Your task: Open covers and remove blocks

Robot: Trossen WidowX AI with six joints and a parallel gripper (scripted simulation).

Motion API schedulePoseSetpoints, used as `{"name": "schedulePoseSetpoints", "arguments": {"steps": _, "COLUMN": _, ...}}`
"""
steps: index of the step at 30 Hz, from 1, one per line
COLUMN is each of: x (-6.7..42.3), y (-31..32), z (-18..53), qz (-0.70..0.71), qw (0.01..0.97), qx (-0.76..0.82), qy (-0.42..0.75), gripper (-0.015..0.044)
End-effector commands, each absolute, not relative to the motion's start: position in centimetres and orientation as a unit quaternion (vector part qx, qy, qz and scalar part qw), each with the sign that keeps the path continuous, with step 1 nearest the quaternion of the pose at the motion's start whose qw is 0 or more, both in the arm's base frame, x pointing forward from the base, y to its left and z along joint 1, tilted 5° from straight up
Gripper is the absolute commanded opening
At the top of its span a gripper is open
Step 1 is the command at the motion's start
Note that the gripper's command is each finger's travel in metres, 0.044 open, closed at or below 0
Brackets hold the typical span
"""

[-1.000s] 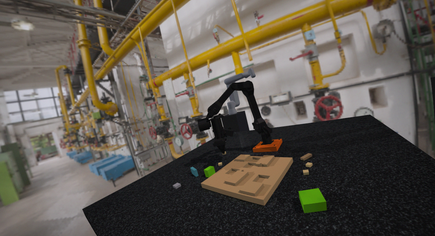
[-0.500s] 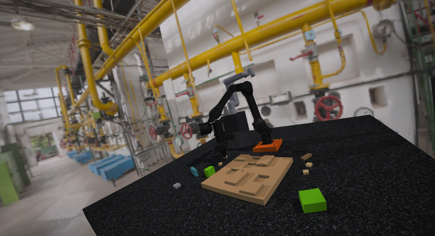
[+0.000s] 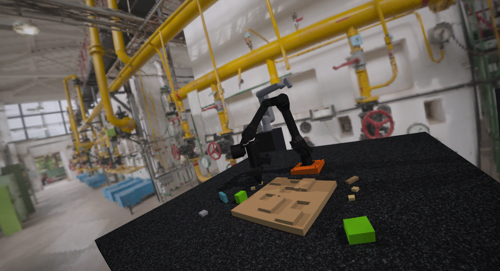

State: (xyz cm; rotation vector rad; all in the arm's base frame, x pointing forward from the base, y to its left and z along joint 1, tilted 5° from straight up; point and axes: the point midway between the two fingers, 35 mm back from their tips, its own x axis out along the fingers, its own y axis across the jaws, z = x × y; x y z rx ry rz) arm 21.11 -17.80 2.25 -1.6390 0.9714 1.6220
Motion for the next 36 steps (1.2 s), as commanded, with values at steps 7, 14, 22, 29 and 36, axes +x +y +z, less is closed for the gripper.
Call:
{"name": "schedulePoseSetpoints", "arguments": {"steps": 7, "x": 21.1, "y": -17.8, "z": 2.3, "qz": 0.615, "qw": 0.314, "qx": -0.622, "qy": 0.369, "gripper": 0.0316}}
{"name": "schedulePoseSetpoints", "arguments": {"steps": 14, "x": 21.2, "y": -17.8, "z": 3.1, "qz": 0.615, "qw": 0.314, "qx": -0.622, "qy": 0.369, "gripper": 0.0440}}
{"name": "schedulePoseSetpoints", "arguments": {"steps": 22, "x": 21.4, "y": -17.7, "z": 5.6, "qz": 0.616, "qw": 0.313, "qx": -0.622, "qy": 0.368, "gripper": 0.0440}}
{"name": "schedulePoseSetpoints", "arguments": {"steps": 29, "x": 21.4, "y": -17.5, "z": 7.8, "qz": 0.617, "qw": 0.312, "qx": -0.621, "qy": 0.368, "gripper": 0.0440}}
{"name": "schedulePoseSetpoints", "arguments": {"steps": 36, "x": 21.3, "y": -17.2, "z": 9.8, "qz": 0.618, "qw": 0.312, "qx": -0.621, "qy": 0.368, "gripper": 0.0440}}
